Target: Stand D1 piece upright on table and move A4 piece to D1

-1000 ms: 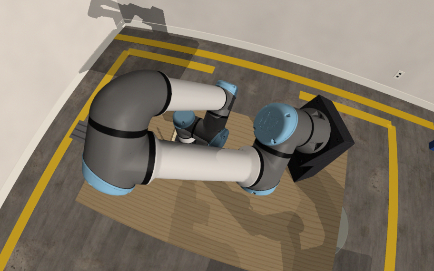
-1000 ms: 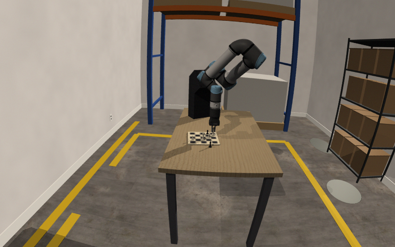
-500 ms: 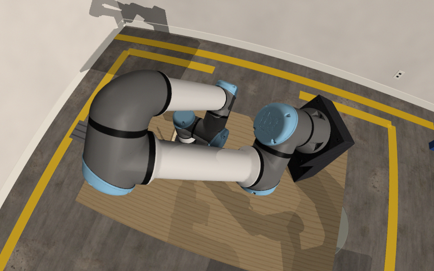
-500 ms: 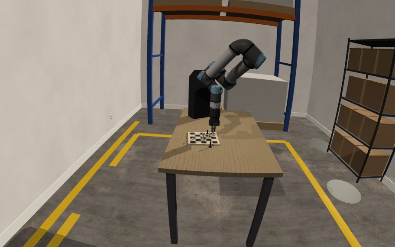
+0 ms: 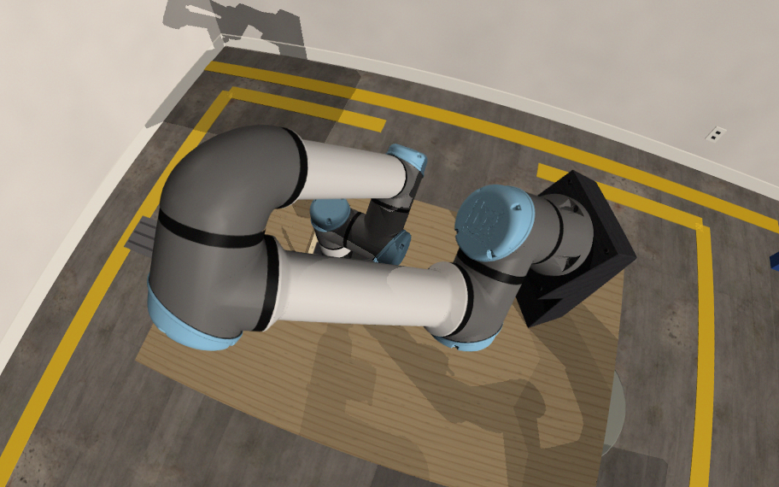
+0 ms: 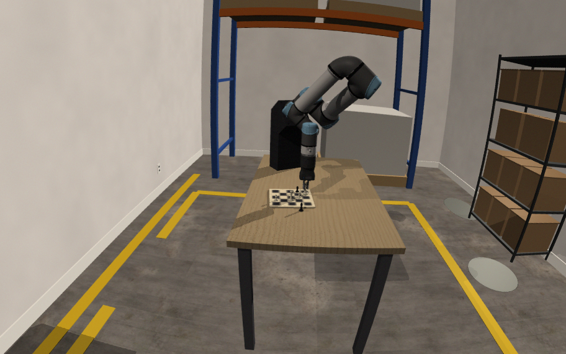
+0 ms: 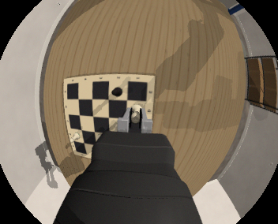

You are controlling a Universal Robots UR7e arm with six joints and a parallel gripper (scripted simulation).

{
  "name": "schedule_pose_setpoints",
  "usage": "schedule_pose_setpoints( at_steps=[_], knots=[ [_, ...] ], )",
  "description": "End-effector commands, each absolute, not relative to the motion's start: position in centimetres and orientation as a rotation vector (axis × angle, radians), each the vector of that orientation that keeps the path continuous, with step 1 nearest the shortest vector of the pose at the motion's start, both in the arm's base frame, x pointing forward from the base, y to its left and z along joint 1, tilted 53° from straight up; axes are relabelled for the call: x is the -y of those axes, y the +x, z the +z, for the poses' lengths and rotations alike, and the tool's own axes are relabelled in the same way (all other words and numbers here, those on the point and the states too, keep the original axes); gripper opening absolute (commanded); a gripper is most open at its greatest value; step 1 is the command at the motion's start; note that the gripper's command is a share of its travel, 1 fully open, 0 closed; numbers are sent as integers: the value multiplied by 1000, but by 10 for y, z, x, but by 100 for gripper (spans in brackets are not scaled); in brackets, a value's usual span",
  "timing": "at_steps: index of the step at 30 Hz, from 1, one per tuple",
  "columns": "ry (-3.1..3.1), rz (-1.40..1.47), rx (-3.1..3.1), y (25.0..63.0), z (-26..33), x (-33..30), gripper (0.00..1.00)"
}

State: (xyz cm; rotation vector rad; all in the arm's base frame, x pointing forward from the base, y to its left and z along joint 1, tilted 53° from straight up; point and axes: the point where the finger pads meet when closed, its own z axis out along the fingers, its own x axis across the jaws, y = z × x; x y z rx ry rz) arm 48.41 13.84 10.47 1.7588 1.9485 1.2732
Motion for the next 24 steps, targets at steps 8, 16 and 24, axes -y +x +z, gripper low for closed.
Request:
schedule_pose_setpoints(
  at_steps=[8, 16, 24],
  knots=[
    [1758, 1273, -1948, 486, 103, -140, 0],
    [1758, 1274, -1948, 486, 103, -140, 0],
    [1758, 1274, -1948, 486, 103, -140, 0]
  ],
)
